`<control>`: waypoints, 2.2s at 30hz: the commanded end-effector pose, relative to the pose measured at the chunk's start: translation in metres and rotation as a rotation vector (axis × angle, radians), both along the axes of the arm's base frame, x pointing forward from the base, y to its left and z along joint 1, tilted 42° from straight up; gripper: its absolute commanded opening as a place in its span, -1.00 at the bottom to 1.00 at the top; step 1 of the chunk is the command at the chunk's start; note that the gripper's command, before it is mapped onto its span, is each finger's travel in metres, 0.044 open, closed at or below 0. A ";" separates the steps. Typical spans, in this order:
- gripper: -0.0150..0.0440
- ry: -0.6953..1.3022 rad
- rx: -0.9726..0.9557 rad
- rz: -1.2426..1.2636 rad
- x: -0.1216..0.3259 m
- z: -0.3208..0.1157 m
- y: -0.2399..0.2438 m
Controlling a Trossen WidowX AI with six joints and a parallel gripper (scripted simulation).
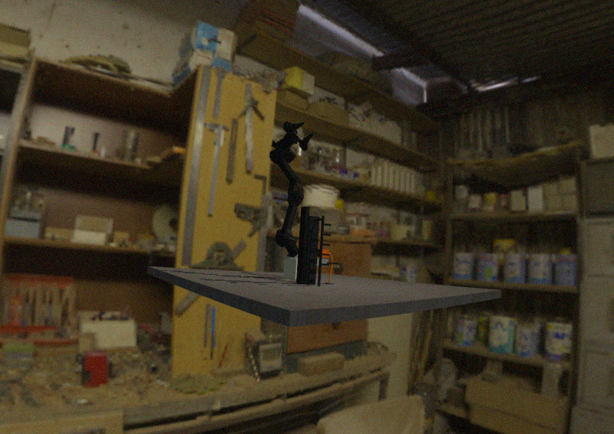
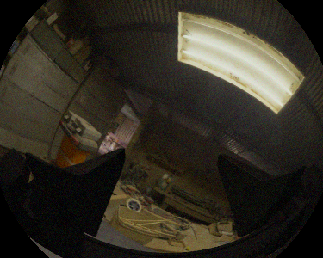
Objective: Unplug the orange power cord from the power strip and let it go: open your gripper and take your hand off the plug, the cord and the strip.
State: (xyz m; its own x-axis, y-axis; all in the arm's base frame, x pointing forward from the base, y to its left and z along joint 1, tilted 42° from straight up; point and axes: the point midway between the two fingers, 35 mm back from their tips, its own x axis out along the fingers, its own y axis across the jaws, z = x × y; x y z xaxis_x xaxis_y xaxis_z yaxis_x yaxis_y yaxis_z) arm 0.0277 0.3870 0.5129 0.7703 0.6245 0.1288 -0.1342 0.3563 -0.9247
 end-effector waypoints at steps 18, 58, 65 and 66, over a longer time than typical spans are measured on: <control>0.05 -0.104 0.459 0.365 -0.047 0.134 -0.134; 0.05 0.208 1.385 -0.067 0.283 0.082 -0.433; 0.05 0.449 1.309 -0.321 0.362 -0.014 -0.413; 0.05 0.486 1.286 -0.357 0.371 -0.029 -0.408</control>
